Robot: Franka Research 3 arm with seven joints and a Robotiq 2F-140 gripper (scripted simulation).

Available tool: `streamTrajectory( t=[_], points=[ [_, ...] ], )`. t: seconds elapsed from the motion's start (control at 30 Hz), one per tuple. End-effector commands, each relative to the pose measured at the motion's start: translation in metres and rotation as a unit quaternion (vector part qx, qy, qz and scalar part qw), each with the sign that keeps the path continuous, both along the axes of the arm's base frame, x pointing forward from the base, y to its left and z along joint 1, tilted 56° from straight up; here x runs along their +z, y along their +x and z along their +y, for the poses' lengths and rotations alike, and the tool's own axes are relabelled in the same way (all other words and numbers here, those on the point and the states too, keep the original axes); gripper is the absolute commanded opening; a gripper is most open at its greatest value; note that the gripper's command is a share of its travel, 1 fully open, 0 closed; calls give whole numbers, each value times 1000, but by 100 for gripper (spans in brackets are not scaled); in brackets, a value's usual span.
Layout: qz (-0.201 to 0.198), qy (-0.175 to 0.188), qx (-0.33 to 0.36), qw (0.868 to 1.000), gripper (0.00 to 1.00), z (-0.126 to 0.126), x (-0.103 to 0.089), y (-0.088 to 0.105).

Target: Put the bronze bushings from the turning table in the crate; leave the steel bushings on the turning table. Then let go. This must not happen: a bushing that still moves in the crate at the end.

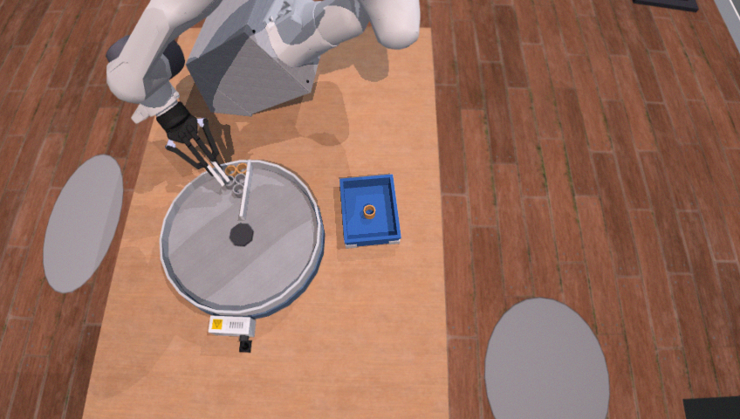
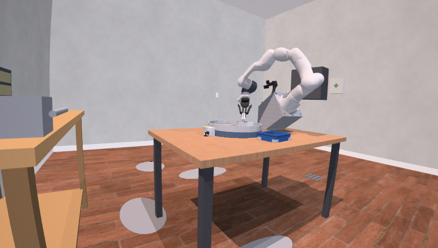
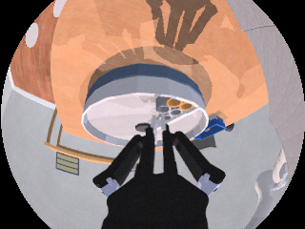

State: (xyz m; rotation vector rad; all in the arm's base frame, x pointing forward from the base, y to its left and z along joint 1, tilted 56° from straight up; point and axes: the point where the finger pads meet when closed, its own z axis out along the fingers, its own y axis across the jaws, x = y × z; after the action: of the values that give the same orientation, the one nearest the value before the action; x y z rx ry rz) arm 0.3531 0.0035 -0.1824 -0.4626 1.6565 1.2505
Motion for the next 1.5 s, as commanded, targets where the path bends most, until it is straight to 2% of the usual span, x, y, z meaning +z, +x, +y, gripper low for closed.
streamTrajectory(
  t=[0.0, 1.47],
  points=[
    [0, 0, -1, 1000, 6, 1, 1, 2],
    [0, 0, -1, 1000, 6, 6, -4, 2]
  ],
)
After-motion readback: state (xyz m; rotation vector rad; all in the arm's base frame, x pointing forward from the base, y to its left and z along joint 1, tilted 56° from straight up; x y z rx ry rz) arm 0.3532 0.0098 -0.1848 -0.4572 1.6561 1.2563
